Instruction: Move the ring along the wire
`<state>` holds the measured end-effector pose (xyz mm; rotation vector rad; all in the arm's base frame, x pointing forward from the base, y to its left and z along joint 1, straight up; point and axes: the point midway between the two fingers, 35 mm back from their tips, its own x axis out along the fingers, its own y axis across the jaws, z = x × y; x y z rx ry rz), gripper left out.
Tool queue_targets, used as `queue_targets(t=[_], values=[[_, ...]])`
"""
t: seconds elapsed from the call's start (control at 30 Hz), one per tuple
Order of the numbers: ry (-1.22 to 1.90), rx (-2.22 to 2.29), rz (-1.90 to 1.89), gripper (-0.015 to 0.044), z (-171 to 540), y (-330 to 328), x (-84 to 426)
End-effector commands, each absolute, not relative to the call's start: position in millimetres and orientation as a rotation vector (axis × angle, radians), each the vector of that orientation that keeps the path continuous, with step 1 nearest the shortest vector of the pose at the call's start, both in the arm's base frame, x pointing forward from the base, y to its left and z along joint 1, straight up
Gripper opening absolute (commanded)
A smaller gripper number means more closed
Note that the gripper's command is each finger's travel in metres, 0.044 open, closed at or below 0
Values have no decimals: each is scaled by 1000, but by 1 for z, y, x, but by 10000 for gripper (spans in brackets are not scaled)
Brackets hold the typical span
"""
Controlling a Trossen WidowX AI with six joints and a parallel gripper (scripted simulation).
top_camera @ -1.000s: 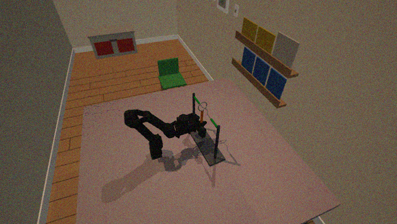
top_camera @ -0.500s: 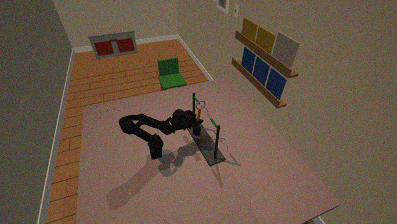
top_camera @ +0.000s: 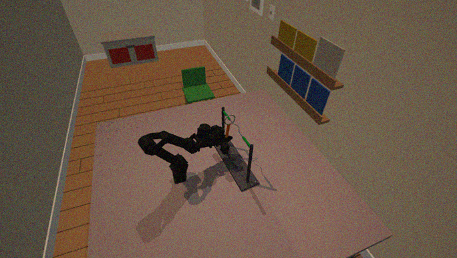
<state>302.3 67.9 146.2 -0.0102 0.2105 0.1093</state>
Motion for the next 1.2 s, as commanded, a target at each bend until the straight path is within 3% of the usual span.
queue_targets(t=[0.0,1.17], values=[[208,-5,106,-150,147,72,302],[205,-3,107,-150,125,87,301]])
